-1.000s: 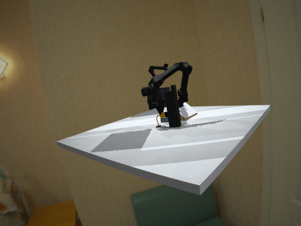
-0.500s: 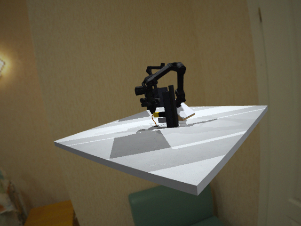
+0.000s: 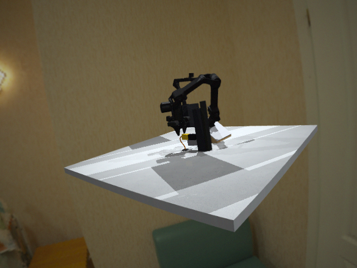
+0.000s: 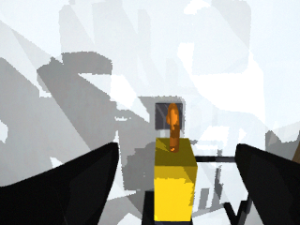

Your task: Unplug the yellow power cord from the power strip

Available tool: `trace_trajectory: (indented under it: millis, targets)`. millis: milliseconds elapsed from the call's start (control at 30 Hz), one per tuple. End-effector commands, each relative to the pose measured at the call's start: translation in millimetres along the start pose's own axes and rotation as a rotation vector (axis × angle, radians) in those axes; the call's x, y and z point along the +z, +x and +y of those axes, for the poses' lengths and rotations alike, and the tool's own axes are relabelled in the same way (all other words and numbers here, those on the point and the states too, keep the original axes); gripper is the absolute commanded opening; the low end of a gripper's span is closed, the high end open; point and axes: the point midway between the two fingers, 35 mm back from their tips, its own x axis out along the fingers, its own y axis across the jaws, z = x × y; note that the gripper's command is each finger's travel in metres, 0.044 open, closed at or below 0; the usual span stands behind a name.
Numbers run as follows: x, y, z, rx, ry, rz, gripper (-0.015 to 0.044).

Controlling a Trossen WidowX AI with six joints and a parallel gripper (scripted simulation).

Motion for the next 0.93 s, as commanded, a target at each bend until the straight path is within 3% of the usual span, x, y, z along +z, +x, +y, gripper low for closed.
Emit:
trace_trajectory:
  millis: [0,200,900]
  targets:
    - [12,-3,1,0.003,0.002,0.000,0.0420]
    - [59,-12,0,0.004,0.001,-0.002,0.0440]
    - [59,-12,0,0.004,0.001,-0.002,0.0440]
